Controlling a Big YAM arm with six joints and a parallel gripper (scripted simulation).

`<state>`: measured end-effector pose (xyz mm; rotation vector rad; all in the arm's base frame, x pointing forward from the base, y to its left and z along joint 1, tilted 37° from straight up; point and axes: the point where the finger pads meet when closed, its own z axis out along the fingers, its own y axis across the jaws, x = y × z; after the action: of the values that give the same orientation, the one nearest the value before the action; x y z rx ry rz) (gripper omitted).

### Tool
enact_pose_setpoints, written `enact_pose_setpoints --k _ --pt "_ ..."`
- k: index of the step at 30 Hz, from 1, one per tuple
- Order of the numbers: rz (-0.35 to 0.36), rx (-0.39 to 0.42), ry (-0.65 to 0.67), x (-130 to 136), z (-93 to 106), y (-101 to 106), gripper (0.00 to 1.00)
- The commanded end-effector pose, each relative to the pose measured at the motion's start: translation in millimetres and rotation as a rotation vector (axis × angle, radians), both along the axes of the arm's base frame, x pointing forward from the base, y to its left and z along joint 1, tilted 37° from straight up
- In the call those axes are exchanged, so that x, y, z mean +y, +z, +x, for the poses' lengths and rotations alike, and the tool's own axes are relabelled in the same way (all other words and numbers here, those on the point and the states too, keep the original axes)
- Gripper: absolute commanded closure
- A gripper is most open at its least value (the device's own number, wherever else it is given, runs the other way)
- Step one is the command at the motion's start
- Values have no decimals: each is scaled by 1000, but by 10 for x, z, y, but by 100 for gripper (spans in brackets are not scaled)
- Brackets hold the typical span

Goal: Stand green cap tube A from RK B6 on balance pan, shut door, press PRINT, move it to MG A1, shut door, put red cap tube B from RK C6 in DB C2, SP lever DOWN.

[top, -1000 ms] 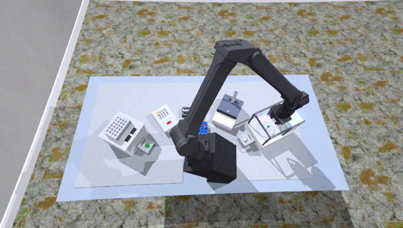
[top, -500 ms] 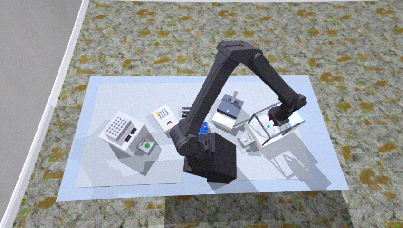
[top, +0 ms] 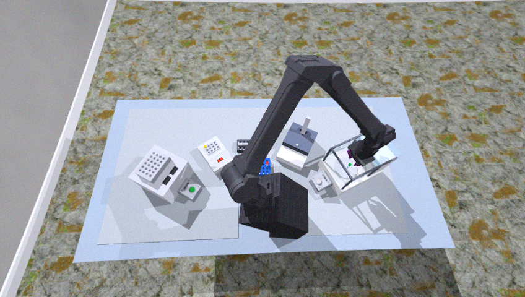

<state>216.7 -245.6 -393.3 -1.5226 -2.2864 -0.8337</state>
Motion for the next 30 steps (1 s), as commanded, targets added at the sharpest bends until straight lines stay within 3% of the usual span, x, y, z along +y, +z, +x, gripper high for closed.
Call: enact_pose_setpoints --k 1,14,21,23,30 --pt "-25 -5 -1 -57 119 -137 64" --pt "-24 -6 -1 70 134 -298 64" --pt "-19 -5 -7 45 84 -205 64" --pt "-19 -1 -1 113 111 -299 64" --pt "-22 -4 -1 112 128 -334 64"
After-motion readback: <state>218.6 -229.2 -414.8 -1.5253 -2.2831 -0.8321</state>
